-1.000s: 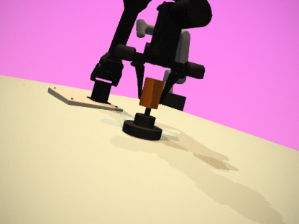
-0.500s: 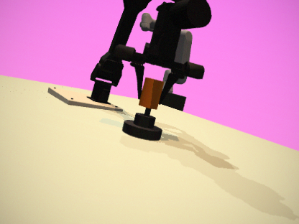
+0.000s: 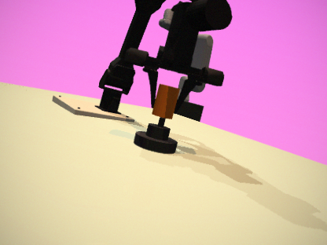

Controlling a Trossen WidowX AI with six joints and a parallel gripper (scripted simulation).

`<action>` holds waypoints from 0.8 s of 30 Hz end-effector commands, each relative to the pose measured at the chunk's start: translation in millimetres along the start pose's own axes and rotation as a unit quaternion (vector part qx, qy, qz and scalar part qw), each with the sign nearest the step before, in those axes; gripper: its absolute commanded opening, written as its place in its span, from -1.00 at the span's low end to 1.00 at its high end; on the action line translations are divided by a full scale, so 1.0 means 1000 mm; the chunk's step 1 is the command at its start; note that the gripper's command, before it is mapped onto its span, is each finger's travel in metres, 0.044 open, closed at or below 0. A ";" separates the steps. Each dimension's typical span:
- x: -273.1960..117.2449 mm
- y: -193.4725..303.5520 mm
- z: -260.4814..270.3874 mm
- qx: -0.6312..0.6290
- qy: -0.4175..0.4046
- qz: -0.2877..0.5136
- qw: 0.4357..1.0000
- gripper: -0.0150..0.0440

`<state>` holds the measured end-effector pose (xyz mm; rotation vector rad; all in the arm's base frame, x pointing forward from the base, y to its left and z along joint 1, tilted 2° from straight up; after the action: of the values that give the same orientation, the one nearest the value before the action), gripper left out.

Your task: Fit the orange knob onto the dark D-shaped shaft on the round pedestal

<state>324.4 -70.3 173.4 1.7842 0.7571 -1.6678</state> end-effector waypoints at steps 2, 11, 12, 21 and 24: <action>-0.003 0.002 -0.001 -0.041 0.003 0.001 0.999 -0.49; 0.000 0.001 0.000 -0.102 0.003 0.001 0.995 -0.49; 0.001 0.001 0.000 -0.102 0.003 0.001 0.995 -0.49; 0.000 -0.002 0.001 -0.102 0.003 0.001 0.995 -0.49; 0.002 -0.002 0.001 -0.102 0.003 0.001 0.995 -0.49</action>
<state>323.8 -70.9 171.8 1.6455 0.8893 -1.5307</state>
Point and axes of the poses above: the point midway between the two fingers, 35 mm back from their tips, its own x axis out along the fingers, its own z axis across the jaws, y = z × x, the point moved 6 cm from there along -x, back along the fingers, and after that the axes turned 3 degrees about x, right-handed, at the moved point
